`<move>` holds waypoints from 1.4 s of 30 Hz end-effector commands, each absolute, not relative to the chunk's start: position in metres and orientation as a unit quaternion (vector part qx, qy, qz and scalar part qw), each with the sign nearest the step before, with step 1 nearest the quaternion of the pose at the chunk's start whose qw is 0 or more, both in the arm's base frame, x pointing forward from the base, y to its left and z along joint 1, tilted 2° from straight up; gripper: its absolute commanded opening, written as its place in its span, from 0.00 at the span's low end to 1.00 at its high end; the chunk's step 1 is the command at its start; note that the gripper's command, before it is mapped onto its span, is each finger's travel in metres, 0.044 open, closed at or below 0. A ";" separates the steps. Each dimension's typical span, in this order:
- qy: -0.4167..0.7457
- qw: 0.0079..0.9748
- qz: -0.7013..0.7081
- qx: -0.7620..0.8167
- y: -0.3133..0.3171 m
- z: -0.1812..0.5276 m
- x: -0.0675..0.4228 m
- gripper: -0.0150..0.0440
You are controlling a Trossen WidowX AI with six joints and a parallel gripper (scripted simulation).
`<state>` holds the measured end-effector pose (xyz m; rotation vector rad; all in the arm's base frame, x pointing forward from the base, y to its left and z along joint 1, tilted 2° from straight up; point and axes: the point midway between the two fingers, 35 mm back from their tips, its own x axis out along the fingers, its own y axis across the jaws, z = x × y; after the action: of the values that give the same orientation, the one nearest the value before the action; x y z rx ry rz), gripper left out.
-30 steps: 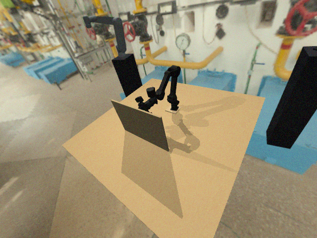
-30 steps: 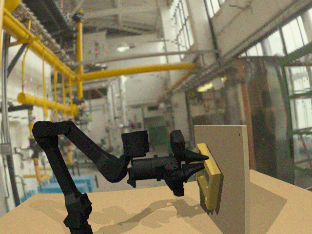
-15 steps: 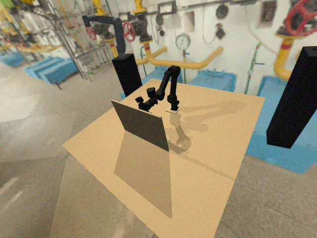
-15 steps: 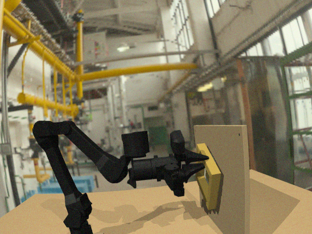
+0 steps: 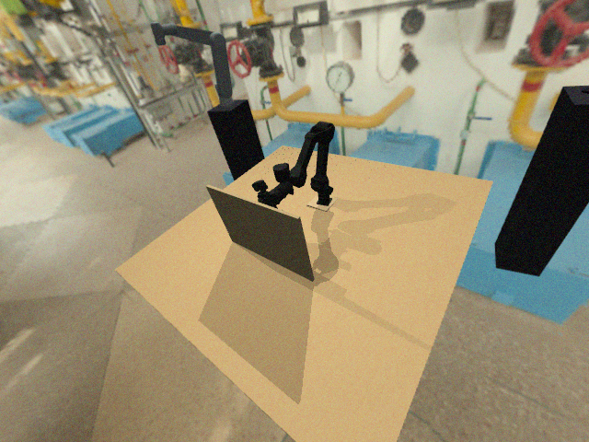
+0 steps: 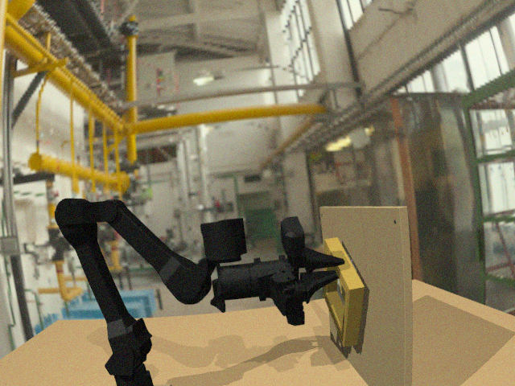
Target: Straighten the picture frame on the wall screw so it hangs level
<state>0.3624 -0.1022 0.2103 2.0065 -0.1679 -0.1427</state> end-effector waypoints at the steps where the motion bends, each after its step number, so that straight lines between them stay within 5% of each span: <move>1: -0.075 0.532 -0.059 0.842 -0.103 0.211 0.362 0.25; 42: -0.066 0.599 -0.066 0.795 -0.102 0.212 0.362 0.25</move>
<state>0.3622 -0.1024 0.2116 1.8598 -0.1572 -0.1510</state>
